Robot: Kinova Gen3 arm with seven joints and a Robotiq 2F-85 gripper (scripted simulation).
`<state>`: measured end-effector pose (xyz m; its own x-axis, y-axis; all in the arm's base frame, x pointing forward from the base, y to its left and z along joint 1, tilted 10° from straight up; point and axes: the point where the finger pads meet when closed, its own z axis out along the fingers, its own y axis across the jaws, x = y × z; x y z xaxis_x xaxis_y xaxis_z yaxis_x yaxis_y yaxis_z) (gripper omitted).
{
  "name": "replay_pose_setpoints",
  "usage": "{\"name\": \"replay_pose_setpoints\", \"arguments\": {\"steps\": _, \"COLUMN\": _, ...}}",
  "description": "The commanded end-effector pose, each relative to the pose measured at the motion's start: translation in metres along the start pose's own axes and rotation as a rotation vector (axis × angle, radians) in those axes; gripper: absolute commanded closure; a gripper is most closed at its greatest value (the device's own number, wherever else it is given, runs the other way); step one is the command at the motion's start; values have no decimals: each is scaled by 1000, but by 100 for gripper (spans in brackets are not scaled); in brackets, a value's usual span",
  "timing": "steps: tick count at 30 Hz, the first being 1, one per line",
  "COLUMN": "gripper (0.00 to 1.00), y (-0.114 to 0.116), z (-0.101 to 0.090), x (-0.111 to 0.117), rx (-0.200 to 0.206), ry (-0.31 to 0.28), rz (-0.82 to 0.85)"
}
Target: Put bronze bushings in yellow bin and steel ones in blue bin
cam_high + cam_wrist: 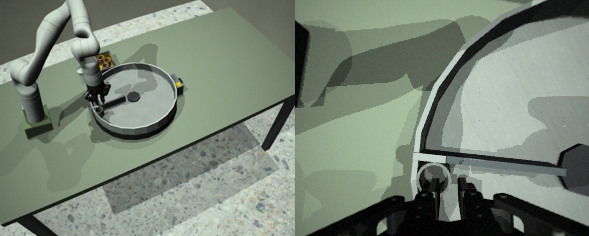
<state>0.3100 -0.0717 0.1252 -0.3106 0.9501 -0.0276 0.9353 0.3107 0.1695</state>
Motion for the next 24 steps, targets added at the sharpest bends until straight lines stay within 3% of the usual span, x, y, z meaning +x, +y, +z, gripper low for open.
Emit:
{"name": "replay_pose_setpoints", "arguments": {"steps": 1, "gripper": 82, "y": -3, "z": 7, "x": -1, "rx": 6, "ry": 0, "rz": 7}}
{"name": "replay_pose_setpoints", "arguments": {"steps": 7, "gripper": 82, "y": -3, "z": 10, "x": -1, "rx": 6, "ry": 0, "rz": 7}}
{"name": "replay_pose_setpoints", "arguments": {"steps": 12, "gripper": 82, "y": -3, "z": 25, "x": -2, "rx": 6, "ry": 0, "rz": 9}}
{"name": "replay_pose_setpoints", "arguments": {"steps": 24, "gripper": 82, "y": -3, "z": 26, "x": -1, "rx": 6, "ry": 0, "rz": 8}}
